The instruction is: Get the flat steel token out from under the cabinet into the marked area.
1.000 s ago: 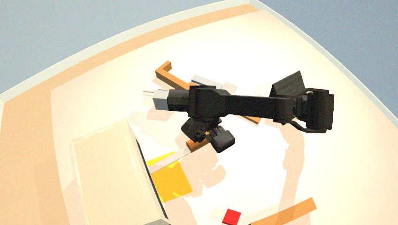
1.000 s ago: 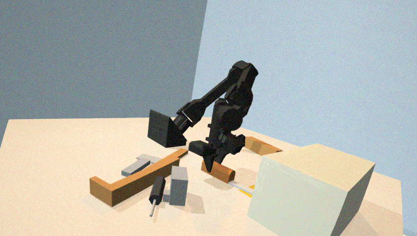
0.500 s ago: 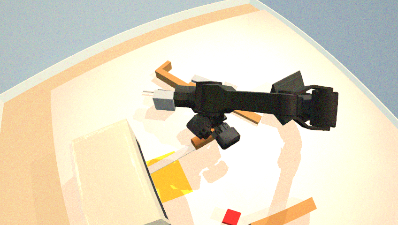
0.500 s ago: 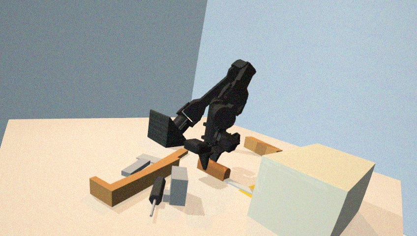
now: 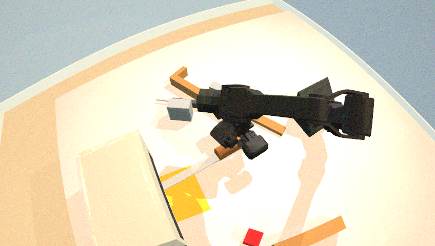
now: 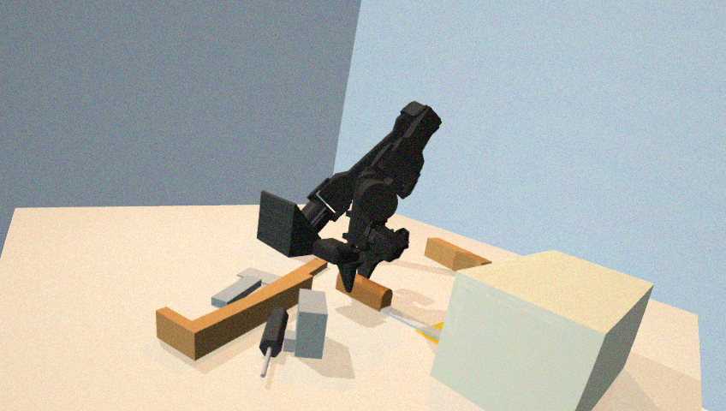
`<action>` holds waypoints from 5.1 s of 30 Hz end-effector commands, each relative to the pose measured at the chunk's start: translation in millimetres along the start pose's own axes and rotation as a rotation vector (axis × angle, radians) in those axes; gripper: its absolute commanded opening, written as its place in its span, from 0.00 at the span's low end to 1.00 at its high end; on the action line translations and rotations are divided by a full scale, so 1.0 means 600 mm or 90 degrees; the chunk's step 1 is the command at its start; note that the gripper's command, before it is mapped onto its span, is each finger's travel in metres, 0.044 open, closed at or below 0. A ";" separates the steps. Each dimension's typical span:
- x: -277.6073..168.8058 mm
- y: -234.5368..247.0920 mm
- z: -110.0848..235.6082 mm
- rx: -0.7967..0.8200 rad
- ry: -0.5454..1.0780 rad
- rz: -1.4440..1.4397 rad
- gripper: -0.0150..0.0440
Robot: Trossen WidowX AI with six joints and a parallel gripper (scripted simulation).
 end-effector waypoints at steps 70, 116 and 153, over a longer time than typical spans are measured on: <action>-0.068 -0.059 0.006 -0.001 0.002 0.112 0.25; -0.084 -0.143 0.008 -0.003 0.003 0.130 0.25; -0.087 -0.140 0.002 -0.004 0.002 0.134 0.65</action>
Point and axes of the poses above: the point midway between the two fingers, 35 mm back from their tips, its own z axis back along the fingers, its own y axis across the jaws, x = y × z, the point moved 3 cm from there along z, back along the fingers, and after that the axes turned 8 degrees about z, right-handed, at the moved point
